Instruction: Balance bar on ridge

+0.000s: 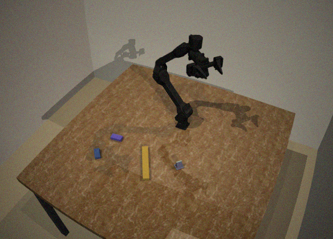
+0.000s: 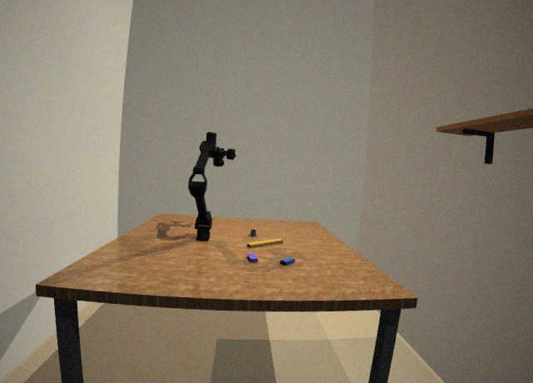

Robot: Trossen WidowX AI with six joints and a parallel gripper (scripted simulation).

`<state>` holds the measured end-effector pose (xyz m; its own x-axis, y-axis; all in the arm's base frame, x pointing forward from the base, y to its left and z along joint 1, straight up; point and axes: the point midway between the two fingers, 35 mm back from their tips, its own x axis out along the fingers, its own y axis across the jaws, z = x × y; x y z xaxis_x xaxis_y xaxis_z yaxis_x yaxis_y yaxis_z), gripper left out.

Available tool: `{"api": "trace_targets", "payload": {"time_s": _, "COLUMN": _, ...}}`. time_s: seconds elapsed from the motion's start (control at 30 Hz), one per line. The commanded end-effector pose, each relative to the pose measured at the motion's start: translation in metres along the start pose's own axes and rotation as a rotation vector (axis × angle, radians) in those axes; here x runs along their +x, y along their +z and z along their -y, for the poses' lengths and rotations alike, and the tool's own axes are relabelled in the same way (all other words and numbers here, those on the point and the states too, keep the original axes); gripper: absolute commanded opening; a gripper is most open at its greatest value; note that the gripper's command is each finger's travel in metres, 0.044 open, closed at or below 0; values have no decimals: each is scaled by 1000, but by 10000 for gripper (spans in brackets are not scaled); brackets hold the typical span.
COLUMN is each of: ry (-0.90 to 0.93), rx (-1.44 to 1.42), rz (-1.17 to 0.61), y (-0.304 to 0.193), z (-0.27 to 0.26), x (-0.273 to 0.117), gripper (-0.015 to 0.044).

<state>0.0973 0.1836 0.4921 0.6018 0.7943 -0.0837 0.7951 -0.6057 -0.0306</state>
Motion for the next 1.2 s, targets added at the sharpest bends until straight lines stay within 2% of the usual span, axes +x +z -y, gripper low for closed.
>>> {"api": "trace_targets", "payload": {"time_s": 0.0, "ry": 2, "rx": 3, "rz": 2, "y": 0, "z": 0, "x": 1, "gripper": 374}}
{"api": "trace_targets", "payload": {"time_s": 0.07, "ry": 17, "rx": 23, "rz": 15, "y": 3, "z": -1, "x": 5, "gripper": 321}}
{"api": "trace_targets", "payload": {"time_s": 0.1, "ry": 29, "rx": 39, "rz": 25, "y": 5, "z": -3, "x": 8, "gripper": 315}}
{"api": "trace_targets", "payload": {"time_s": 1.17, "ry": 496, "rx": 655, "rz": 275, "y": 95, "z": -82, "x": 99, "gripper": 315}}
